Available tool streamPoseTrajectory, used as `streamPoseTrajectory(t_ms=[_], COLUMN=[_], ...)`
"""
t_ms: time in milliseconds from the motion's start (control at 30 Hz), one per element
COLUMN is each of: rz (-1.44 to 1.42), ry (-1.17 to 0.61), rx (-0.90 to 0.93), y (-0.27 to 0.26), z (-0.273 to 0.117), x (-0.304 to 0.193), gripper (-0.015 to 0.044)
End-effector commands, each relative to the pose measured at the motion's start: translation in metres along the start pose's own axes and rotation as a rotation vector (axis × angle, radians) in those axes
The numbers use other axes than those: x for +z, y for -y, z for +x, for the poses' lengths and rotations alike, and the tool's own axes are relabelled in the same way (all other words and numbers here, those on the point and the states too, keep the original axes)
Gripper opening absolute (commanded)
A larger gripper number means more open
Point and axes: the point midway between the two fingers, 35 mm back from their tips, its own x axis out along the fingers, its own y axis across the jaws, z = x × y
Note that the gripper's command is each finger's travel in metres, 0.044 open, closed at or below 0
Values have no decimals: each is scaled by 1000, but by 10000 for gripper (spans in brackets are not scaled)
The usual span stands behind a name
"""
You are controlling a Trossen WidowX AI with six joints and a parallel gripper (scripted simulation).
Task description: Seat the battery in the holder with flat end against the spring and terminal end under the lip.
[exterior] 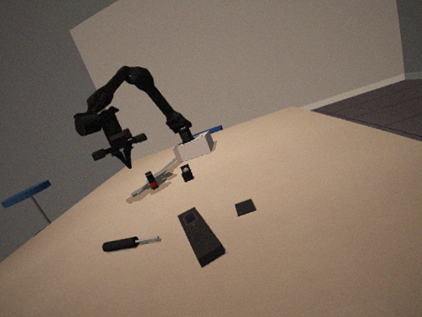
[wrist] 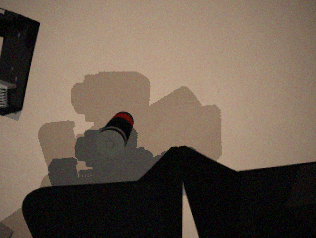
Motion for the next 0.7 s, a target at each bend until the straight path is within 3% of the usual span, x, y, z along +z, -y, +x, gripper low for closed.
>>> streamPoseTrajectory(t_ms=[0,133,667], rz=[-6,-6,-6], ry=[-21,-22,-21], rx=[33,33,35], y=[-6,-9,-27], z=[43,67,66], x=[-4,-6,-5], gripper=[0,0,0])
